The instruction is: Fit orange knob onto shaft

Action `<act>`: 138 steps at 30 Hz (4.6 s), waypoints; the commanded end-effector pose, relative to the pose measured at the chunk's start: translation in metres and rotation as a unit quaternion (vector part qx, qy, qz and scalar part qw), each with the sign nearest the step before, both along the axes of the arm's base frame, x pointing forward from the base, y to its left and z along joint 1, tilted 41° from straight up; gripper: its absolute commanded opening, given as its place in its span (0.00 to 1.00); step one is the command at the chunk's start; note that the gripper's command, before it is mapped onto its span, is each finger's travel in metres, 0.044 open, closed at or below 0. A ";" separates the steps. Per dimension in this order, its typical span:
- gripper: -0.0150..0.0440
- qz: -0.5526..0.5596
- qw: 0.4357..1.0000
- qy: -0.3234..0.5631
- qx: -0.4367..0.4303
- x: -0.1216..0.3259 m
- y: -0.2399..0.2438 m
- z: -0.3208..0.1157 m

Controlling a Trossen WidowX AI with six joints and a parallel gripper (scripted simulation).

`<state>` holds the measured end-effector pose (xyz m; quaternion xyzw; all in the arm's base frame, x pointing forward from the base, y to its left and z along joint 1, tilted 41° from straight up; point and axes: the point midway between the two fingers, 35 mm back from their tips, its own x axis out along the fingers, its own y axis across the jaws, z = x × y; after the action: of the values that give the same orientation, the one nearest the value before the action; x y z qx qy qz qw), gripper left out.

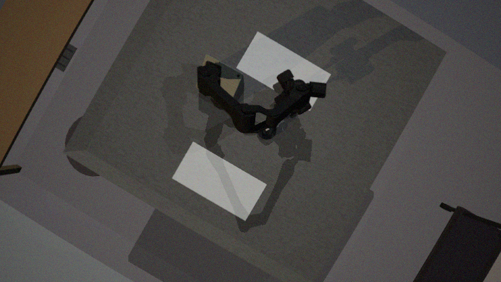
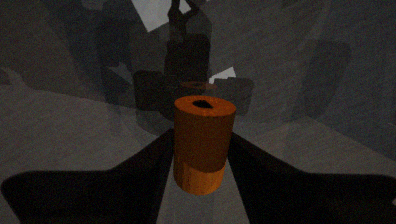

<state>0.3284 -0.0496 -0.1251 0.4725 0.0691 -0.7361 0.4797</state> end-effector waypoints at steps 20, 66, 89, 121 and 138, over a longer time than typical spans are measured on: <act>0.69 -0.006 1.000 -0.002 0.001 -0.001 -0.006 -0.007; 1.00 0.270 0.935 0.227 0.036 0.007 0.036 0.038; 1.00 0.739 0.252 0.618 0.091 0.012 0.045 0.037; 1.00 0.764 0.004 0.639 0.093 0.010 0.030 0.017; 1.00 0.763 0.004 0.639 0.093 0.008 0.013 -0.003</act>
<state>0.3373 -0.0334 -0.1251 -0.4739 0.7365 0.0679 0.4778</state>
